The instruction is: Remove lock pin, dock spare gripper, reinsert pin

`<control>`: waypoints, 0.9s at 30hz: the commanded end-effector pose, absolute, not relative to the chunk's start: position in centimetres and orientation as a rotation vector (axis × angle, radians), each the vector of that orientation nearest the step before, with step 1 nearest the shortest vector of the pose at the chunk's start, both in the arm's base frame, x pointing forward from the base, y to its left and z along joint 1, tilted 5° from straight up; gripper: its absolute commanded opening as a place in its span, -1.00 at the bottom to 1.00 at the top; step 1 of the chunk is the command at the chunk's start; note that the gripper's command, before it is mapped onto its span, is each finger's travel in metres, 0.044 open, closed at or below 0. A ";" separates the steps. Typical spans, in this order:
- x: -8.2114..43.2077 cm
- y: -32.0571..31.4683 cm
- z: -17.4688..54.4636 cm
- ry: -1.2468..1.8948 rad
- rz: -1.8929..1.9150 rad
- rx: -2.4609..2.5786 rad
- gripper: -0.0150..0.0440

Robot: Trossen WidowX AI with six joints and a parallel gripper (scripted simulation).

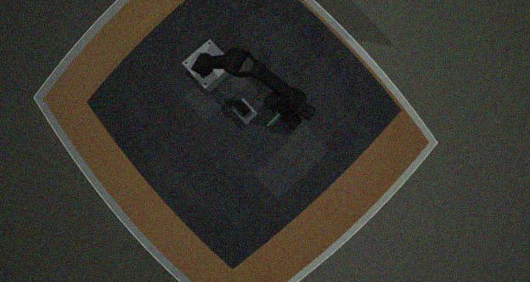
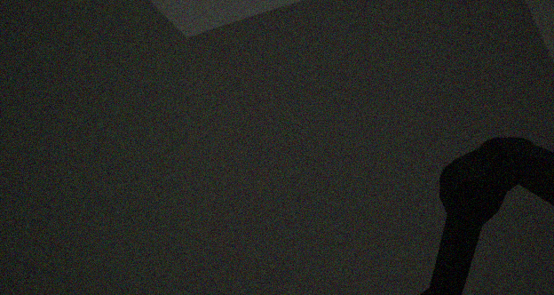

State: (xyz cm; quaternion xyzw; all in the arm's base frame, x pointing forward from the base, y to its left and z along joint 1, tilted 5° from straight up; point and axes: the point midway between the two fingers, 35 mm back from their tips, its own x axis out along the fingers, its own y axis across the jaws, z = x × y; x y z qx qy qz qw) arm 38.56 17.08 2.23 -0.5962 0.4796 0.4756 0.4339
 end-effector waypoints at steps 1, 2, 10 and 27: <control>38.4 17.2 1.4 1.198 1.187 -1.476 0.12; 38.5 17.2 1.2 1.198 1.187 -1.475 0.12; 38.5 17.4 -0.1 1.198 1.187 -1.475 0.12; 38.5 17.4 -0.8 1.198 1.187 -1.475 -0.42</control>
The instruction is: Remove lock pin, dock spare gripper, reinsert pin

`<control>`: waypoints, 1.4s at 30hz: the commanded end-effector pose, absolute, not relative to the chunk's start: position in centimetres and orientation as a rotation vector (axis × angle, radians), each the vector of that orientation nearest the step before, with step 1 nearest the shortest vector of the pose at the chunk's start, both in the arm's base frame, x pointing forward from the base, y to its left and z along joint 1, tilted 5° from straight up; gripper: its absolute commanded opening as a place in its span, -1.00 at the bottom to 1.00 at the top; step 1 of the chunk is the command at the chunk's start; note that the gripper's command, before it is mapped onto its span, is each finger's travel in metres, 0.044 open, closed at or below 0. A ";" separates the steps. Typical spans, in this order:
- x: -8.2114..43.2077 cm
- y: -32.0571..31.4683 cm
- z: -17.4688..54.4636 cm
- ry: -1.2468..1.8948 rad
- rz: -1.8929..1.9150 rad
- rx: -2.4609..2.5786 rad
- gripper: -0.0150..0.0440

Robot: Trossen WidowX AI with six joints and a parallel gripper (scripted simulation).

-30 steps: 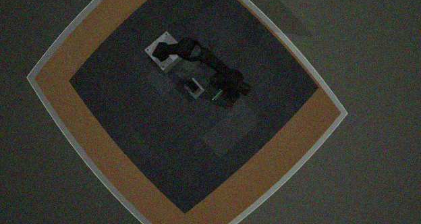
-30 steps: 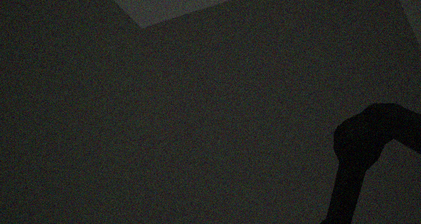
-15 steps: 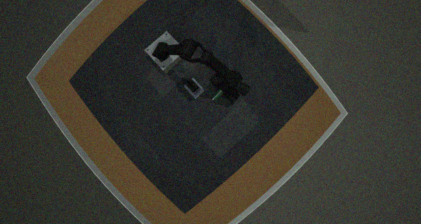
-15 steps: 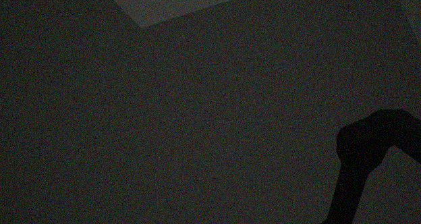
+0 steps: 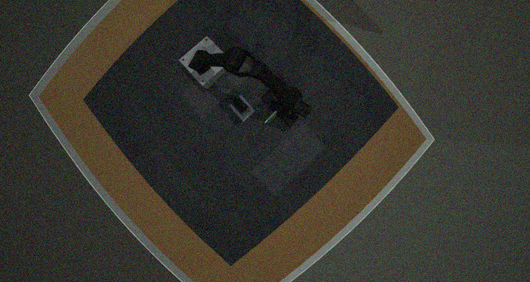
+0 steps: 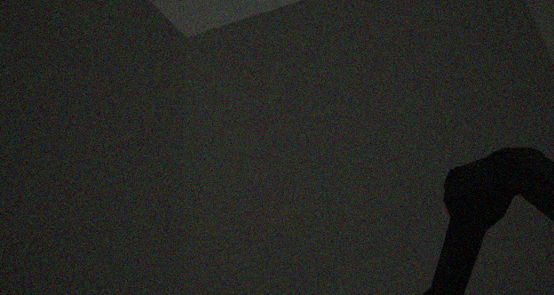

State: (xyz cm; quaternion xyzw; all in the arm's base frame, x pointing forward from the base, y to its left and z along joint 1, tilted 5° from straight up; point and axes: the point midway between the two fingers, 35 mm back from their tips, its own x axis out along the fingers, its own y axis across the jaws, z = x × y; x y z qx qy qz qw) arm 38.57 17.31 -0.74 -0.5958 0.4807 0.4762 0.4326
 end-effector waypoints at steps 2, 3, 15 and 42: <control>38.5 17.4 -0.8 1.198 1.187 -1.475 -0.49; 38.5 17.4 -0.8 1.198 1.187 -1.475 -0.49; 38.6 17.4 -0.1 1.198 1.187 -1.475 -0.49; 38.2 16.7 5.5 1.218 1.172 -1.459 -0.49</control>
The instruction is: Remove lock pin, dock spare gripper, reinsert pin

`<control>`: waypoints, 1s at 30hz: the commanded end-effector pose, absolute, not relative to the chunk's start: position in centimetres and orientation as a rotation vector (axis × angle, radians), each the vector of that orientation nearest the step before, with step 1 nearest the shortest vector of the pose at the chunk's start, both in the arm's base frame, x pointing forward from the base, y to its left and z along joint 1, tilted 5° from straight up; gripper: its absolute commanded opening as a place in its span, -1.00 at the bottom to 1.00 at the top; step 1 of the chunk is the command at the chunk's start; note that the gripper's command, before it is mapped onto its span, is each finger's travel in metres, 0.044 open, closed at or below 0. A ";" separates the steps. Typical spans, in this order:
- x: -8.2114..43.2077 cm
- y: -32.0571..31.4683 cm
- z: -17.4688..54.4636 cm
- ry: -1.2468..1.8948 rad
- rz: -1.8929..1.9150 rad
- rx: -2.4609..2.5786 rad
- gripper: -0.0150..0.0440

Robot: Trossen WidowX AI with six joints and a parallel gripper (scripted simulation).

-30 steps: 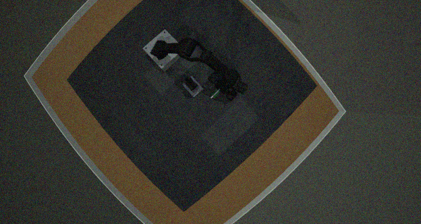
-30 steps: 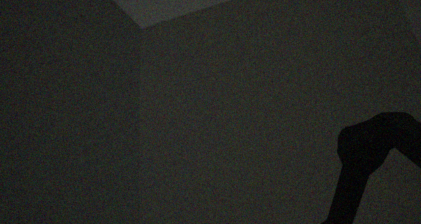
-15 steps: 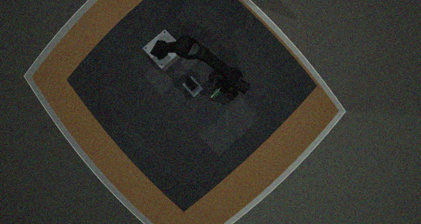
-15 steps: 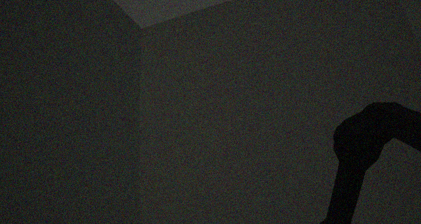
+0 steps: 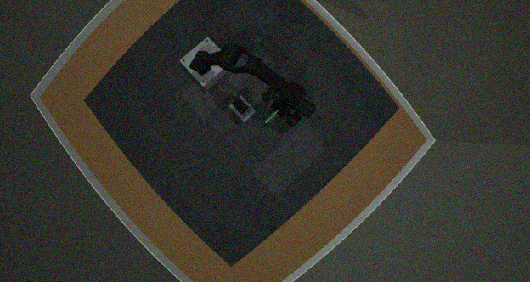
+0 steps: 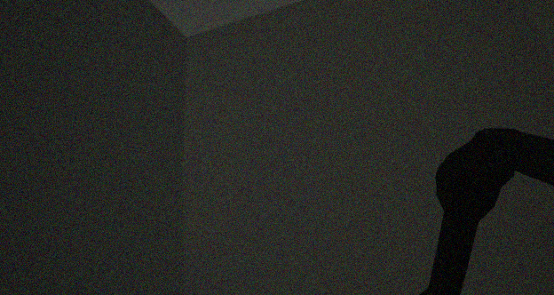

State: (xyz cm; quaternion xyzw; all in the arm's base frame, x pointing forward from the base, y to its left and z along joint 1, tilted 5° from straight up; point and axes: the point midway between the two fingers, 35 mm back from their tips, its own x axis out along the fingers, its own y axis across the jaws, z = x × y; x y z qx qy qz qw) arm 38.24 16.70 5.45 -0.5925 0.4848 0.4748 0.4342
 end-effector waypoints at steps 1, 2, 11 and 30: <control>38.3 16.7 5.4 1.224 1.167 -1.450 -0.49; 38.3 16.7 5.4 1.230 1.162 -1.441 -0.49; 36.1 16.7 6.0 1.219 1.176 -1.462 -0.49; 30.7 16.1 6.9 1.230 1.173 -1.446 -0.49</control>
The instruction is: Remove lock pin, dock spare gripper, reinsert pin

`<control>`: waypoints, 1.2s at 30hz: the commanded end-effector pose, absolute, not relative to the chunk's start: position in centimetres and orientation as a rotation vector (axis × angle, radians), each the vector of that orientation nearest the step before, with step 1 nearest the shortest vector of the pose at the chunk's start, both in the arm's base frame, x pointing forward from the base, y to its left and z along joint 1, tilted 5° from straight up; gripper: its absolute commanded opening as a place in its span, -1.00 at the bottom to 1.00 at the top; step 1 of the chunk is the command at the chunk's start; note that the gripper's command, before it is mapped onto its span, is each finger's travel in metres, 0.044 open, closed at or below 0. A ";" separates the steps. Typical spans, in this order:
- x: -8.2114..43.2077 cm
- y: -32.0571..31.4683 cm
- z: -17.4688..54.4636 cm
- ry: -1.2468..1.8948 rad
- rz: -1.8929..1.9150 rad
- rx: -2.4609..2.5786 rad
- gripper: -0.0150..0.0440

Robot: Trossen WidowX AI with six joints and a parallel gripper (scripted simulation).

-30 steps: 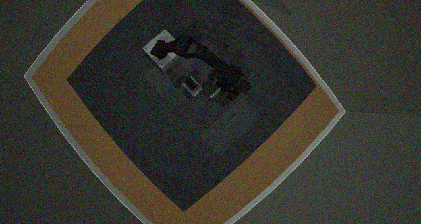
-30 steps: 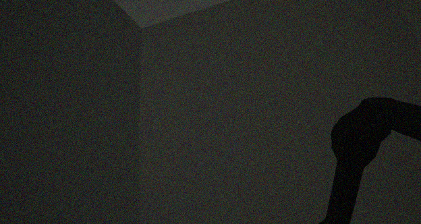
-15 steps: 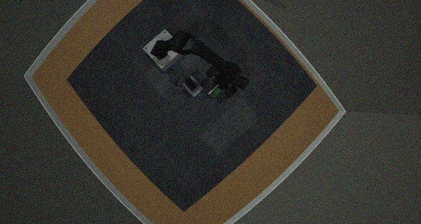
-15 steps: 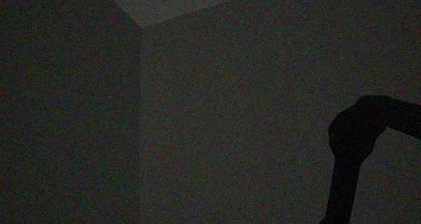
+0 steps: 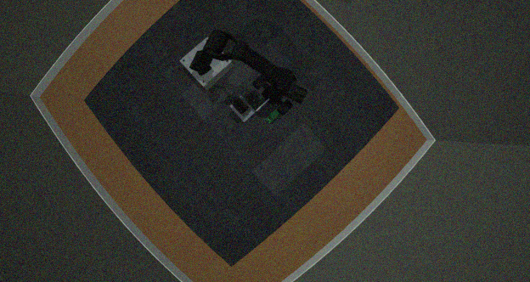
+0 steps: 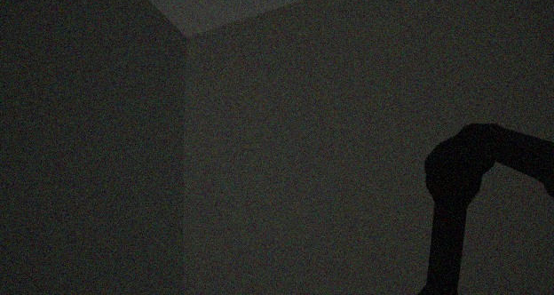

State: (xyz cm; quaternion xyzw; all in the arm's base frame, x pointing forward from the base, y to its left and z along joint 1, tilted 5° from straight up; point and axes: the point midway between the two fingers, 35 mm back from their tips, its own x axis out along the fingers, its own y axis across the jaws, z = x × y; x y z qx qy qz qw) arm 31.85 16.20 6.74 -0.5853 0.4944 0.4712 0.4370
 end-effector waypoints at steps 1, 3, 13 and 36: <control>30.4 16.1 6.9 1.231 1.172 -1.445 -0.49; 29.9 16.0 6.9 1.232 1.172 -1.443 -0.49; 27.7 15.5 6.9 1.237 1.170 -1.437 -0.49; 28.0 15.5 2.1 1.239 1.173 -1.428 -0.49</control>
